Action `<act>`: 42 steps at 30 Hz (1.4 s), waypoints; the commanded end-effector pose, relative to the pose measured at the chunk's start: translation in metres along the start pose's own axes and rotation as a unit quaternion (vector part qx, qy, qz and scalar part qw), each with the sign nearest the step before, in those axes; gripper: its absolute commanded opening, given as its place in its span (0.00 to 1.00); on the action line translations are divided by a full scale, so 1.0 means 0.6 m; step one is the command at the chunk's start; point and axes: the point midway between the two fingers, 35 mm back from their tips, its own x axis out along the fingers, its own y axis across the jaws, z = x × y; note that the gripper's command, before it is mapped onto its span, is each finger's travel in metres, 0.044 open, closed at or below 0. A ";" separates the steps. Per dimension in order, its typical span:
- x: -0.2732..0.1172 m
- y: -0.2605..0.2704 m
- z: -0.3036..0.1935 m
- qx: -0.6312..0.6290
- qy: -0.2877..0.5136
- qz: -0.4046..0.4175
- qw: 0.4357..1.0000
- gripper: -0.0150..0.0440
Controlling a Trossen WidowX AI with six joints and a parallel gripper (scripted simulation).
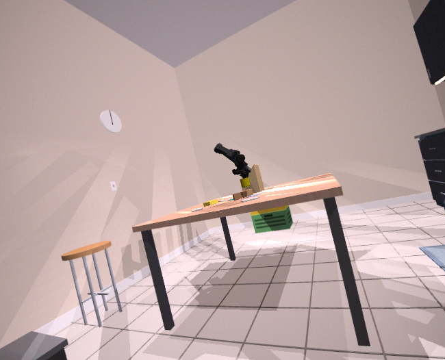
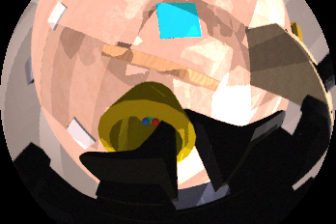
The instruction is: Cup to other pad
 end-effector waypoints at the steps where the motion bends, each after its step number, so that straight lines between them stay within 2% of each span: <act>1: 0.000 -0.007 0.012 -0.002 -0.003 0.000 1.000 0.25; 42: -0.003 -0.058 0.127 -0.002 -0.004 -0.001 1.000 0.25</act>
